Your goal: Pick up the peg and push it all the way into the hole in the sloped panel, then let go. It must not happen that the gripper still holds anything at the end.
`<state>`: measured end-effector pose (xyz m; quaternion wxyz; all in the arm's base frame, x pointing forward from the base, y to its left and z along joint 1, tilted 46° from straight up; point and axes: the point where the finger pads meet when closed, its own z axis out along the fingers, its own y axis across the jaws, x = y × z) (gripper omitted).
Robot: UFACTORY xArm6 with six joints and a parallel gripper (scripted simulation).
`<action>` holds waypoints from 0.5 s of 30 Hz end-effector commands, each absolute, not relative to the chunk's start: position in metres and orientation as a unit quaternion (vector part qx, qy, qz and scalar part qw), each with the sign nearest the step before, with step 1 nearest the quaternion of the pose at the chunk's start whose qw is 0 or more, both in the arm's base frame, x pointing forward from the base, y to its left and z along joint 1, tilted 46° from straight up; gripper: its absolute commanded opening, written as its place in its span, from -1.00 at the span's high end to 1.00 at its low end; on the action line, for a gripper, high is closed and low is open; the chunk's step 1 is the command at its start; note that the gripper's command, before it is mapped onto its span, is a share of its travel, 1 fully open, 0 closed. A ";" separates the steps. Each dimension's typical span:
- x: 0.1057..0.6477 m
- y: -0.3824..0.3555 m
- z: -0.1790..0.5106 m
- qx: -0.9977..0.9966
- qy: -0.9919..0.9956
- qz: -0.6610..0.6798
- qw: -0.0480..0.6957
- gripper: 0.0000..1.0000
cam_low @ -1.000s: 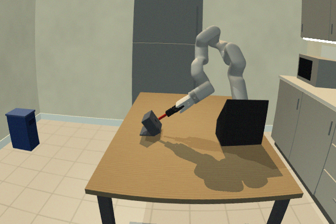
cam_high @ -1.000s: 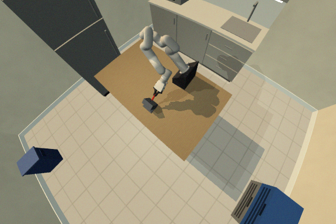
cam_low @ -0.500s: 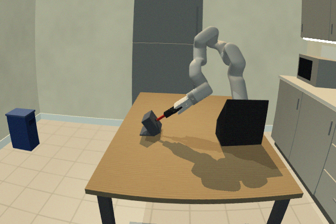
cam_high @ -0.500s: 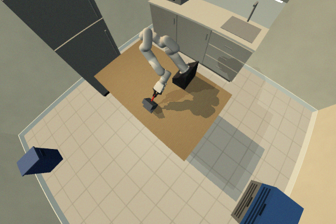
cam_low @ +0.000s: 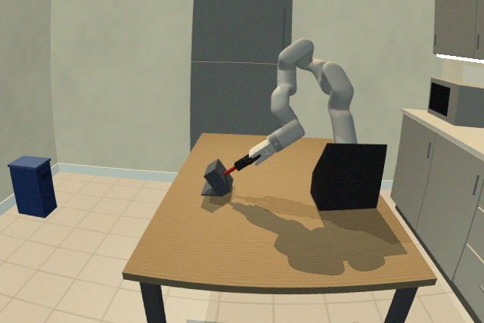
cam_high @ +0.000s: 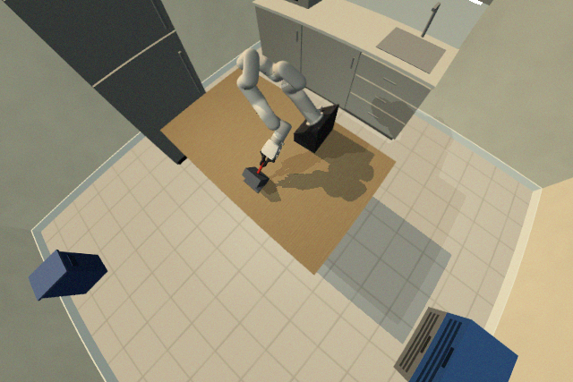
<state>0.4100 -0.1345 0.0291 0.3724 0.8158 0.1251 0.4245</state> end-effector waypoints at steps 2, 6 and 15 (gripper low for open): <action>0.412 -0.135 0.029 0.815 0.125 0.425 0.372 1.00; 0.414 -0.136 0.028 0.815 0.125 0.425 0.372 1.00; 0.418 -0.139 0.026 0.815 0.125 0.425 0.372 1.00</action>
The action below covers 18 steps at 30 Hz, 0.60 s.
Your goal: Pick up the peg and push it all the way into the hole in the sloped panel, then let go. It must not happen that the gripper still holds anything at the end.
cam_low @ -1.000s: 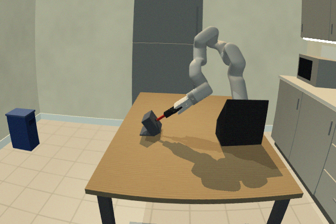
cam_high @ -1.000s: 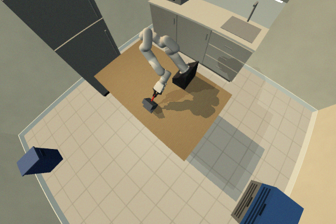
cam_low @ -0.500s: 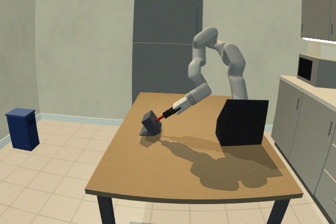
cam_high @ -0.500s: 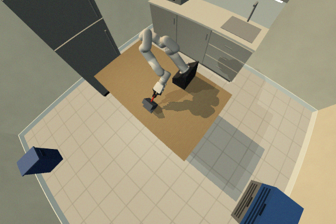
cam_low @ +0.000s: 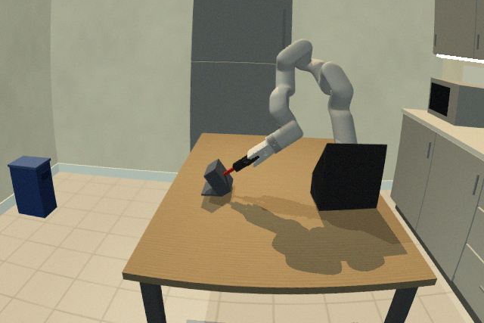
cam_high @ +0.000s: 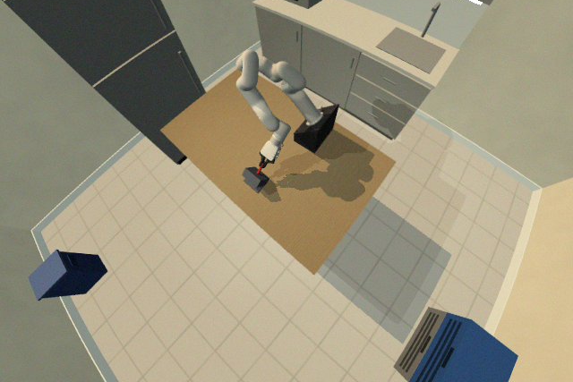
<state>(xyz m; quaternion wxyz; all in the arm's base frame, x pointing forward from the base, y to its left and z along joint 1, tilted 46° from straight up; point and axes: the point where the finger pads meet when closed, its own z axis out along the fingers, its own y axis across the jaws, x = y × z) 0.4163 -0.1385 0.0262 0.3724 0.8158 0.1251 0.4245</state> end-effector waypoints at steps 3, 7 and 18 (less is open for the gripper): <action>0.419 -0.140 0.026 0.815 0.125 0.425 0.372 1.00; 0.421 -0.141 0.025 0.815 0.125 0.425 0.372 1.00; 0.426 -0.144 0.022 0.815 0.125 0.425 0.372 1.00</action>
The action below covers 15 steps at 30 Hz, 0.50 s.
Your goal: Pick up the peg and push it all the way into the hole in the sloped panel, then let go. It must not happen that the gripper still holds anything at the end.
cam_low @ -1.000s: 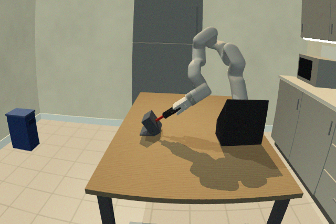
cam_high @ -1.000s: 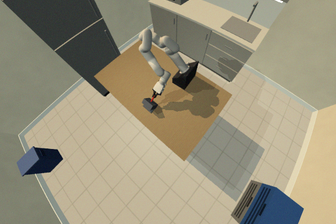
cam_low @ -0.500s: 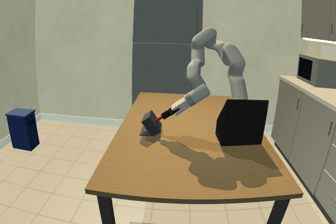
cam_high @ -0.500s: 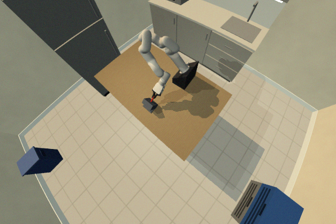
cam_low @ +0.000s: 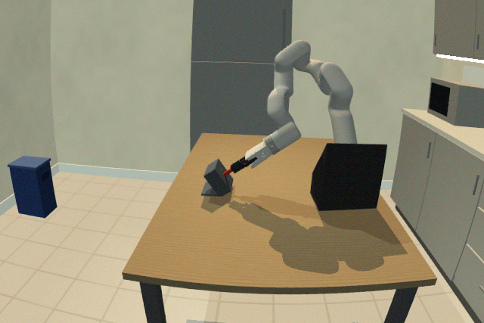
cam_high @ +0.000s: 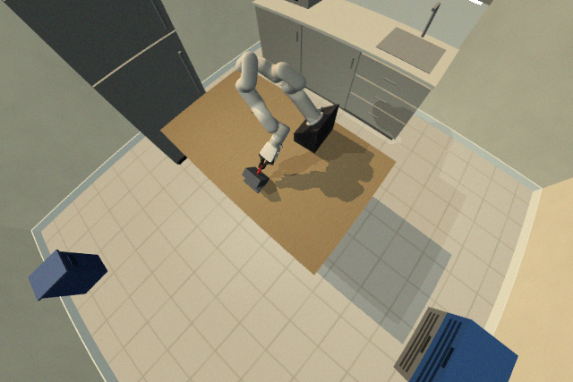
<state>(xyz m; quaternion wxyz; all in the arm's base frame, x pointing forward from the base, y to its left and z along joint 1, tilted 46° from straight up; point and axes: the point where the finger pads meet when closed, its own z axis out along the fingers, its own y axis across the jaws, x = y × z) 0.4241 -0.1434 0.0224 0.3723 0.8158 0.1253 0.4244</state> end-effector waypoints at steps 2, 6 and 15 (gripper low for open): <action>0.427 -0.144 0.022 0.815 0.125 0.425 0.372 1.00; 0.429 -0.146 0.021 0.815 0.125 0.425 0.372 1.00; 0.431 -0.147 0.020 0.815 0.125 0.425 0.372 1.00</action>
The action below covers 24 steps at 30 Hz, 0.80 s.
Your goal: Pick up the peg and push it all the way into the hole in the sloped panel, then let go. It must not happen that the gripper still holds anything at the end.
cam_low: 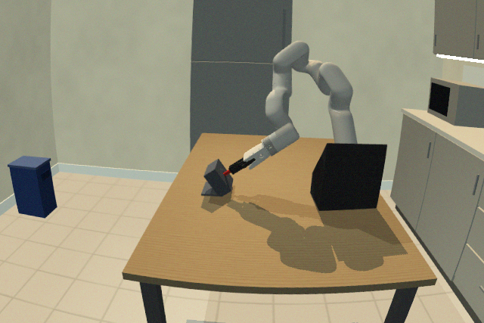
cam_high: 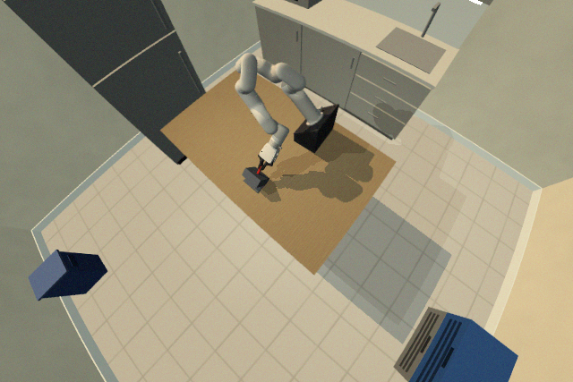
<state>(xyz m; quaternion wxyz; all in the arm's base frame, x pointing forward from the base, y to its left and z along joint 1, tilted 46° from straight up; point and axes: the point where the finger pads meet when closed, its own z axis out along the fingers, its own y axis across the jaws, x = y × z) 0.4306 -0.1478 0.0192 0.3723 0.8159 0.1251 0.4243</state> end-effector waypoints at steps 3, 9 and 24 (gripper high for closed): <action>0.431 -0.147 0.020 0.815 0.125 0.425 0.372 1.00; 0.431 -0.147 0.020 0.815 0.125 0.425 0.372 1.00; 0.431 -0.147 0.020 0.815 0.125 0.425 0.372 -0.97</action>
